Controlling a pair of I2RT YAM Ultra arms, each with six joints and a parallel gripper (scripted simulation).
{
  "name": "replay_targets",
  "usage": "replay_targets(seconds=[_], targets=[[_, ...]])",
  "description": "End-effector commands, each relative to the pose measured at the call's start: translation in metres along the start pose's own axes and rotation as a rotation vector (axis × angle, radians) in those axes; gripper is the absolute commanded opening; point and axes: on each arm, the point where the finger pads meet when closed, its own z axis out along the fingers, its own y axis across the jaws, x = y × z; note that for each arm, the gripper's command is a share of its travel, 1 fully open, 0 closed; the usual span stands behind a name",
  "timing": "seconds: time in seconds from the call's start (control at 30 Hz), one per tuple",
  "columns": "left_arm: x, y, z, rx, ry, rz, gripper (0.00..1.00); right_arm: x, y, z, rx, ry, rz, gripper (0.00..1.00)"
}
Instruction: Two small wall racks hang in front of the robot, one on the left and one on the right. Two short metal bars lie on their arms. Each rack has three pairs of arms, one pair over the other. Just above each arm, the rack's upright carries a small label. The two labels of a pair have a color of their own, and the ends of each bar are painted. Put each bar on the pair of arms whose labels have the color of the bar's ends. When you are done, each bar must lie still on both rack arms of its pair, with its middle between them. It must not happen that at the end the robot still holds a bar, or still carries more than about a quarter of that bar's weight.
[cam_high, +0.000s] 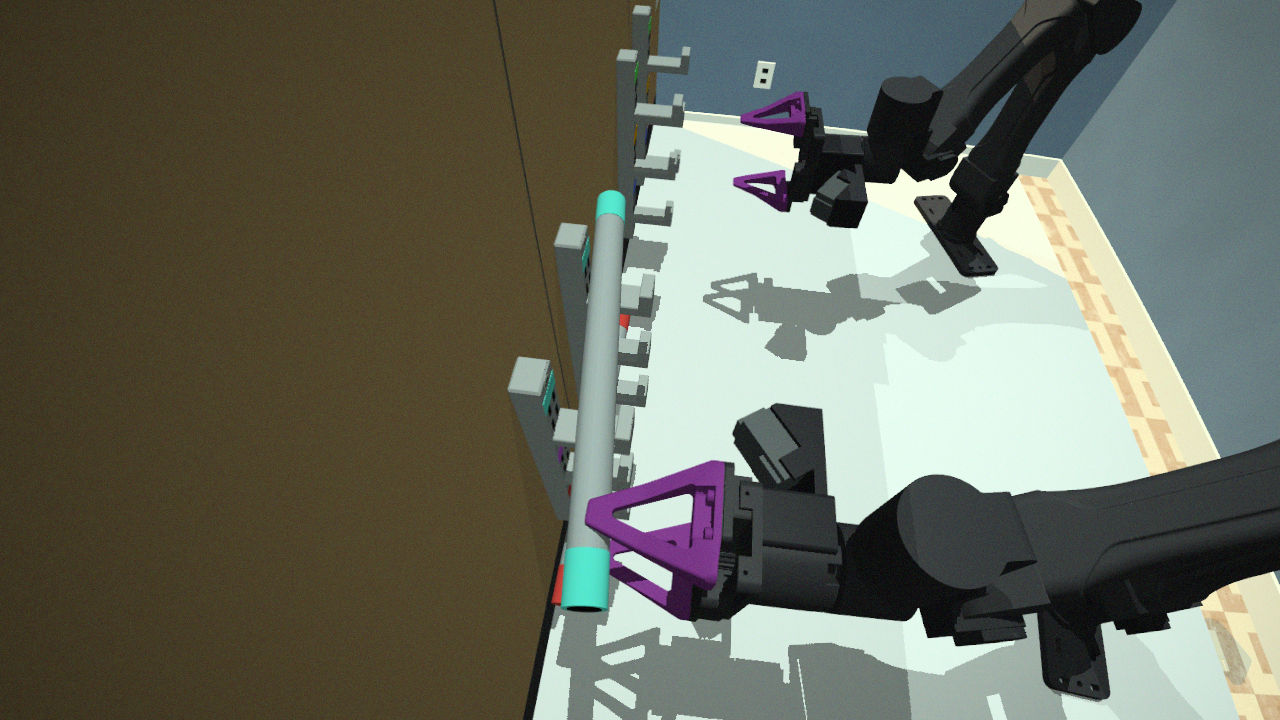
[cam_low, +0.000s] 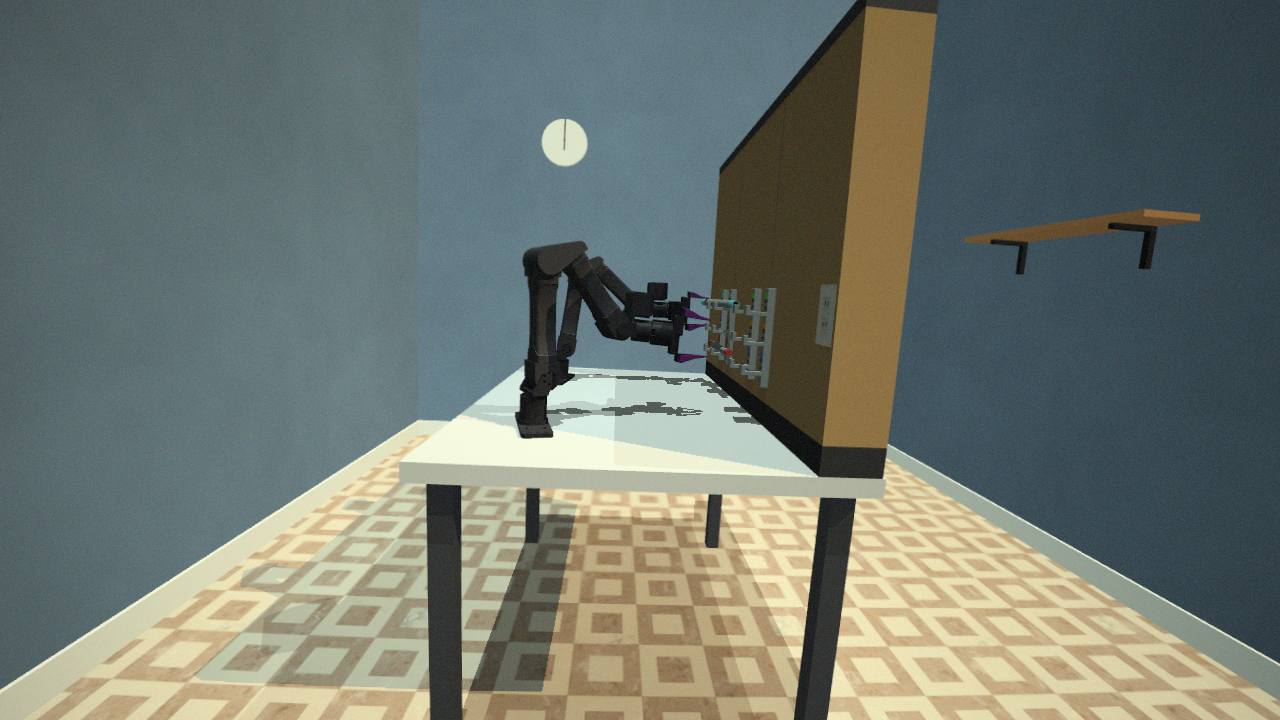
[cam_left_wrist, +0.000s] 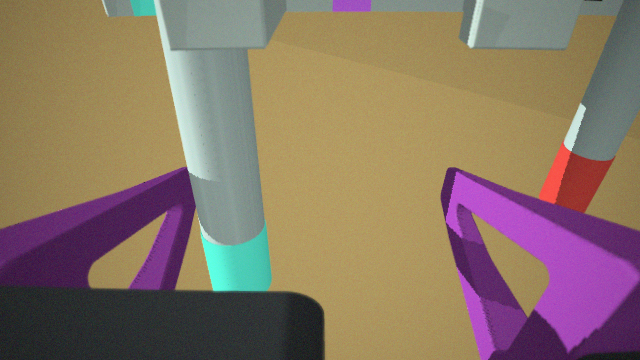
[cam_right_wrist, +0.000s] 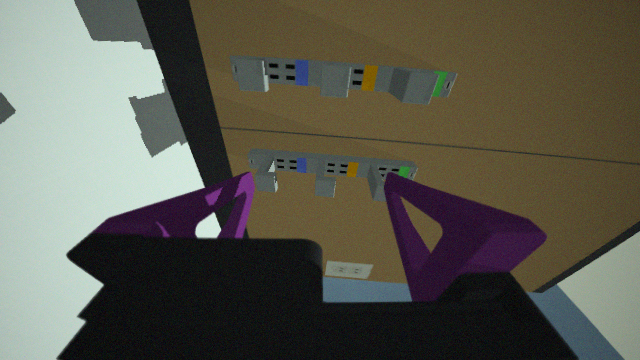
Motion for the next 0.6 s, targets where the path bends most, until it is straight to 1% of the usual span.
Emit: replay_targets(seconds=[0.0, 0.57], targets=[[0.005, -0.002, -0.008, 0.016, 0.002, -0.015, 1.00, 0.006, -0.023, -0.003, 0.062, 0.006, 0.048, 1.00], [0.005, 0.013, -0.026, 0.018, 0.002, -0.015, 1.00, 0.006, -0.023, -0.003, 0.062, 0.006, 0.048, 1.00]])
